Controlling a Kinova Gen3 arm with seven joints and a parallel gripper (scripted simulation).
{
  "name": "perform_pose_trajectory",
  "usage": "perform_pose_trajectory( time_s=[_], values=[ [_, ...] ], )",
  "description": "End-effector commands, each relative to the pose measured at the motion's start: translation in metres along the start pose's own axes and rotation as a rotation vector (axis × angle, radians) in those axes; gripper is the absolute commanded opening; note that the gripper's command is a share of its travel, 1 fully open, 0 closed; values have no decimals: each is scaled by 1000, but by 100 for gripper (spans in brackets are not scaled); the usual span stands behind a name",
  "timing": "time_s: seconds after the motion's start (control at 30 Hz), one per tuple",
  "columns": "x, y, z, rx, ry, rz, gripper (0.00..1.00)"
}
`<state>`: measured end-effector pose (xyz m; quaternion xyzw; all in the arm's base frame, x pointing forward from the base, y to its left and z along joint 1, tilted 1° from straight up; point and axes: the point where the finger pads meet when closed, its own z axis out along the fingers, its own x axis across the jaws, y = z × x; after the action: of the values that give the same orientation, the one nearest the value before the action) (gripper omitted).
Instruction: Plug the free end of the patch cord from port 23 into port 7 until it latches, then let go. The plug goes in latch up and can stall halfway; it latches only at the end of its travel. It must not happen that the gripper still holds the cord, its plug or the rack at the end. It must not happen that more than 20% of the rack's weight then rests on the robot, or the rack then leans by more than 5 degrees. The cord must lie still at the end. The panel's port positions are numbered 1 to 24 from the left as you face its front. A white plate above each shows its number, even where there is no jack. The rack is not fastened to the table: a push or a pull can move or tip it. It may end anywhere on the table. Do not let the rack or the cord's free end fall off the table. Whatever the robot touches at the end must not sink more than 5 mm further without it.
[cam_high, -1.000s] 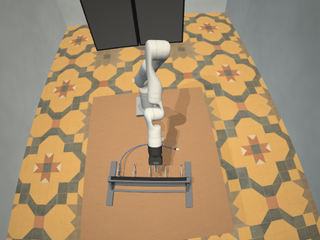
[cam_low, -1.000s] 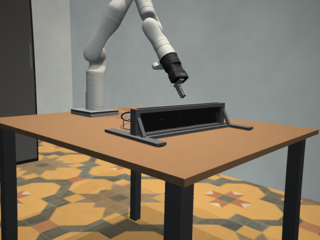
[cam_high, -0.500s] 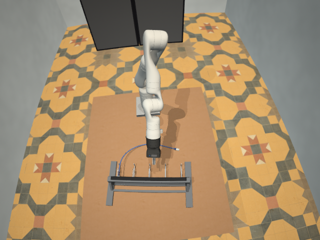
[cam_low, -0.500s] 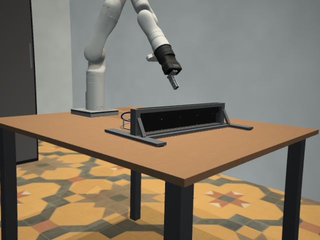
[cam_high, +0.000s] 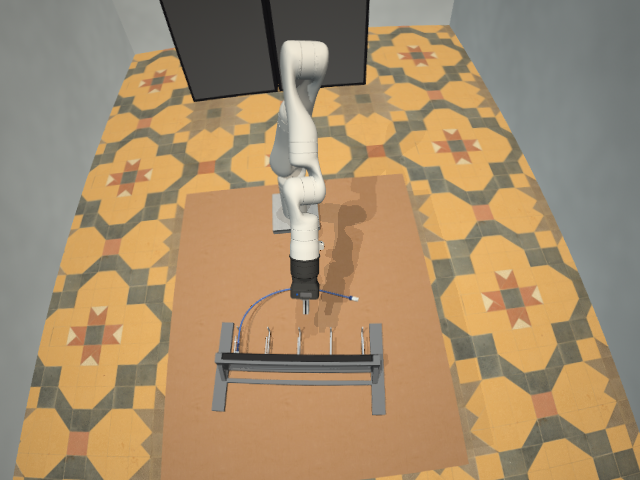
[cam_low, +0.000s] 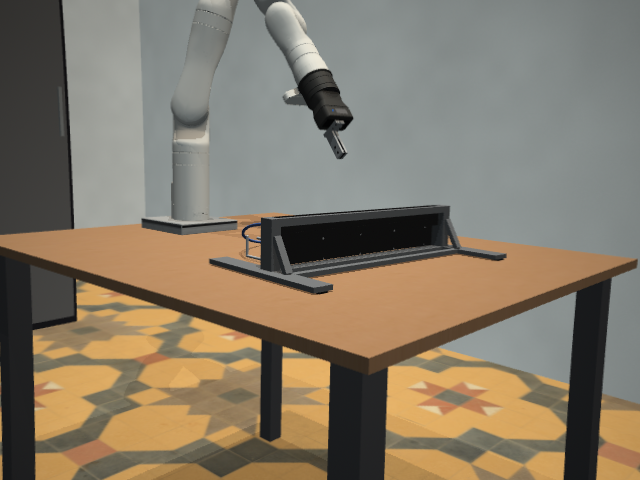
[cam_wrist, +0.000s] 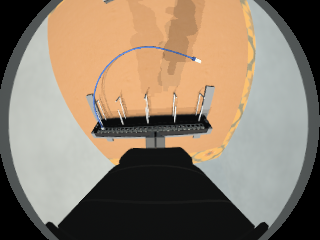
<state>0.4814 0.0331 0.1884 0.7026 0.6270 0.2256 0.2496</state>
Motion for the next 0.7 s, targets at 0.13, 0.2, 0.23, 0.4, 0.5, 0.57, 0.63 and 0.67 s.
perform_pose_trajectory(
  time_s=[0.13, 0.2, 0.23, 0.4, 0.5, 0.57, 0.63, 0.67],
  values=[
    [14, -3, -20, 1, 28, -20, 0],
    [15, -2, -21, 0, 28, -20, 0],
    [15, -2, -23, 0, 28, -20, 0],
    [14, -2, -31, 0, 27, -16, 0],
    [14, -2, -34, -1, 27, -16, 0],
    [14, -2, -36, -1, 27, -16, 0],
    [14, -2, -37, -1, 27, -16, 0],
    [14, -2, -38, -1, 27, -16, 0]
  ],
)
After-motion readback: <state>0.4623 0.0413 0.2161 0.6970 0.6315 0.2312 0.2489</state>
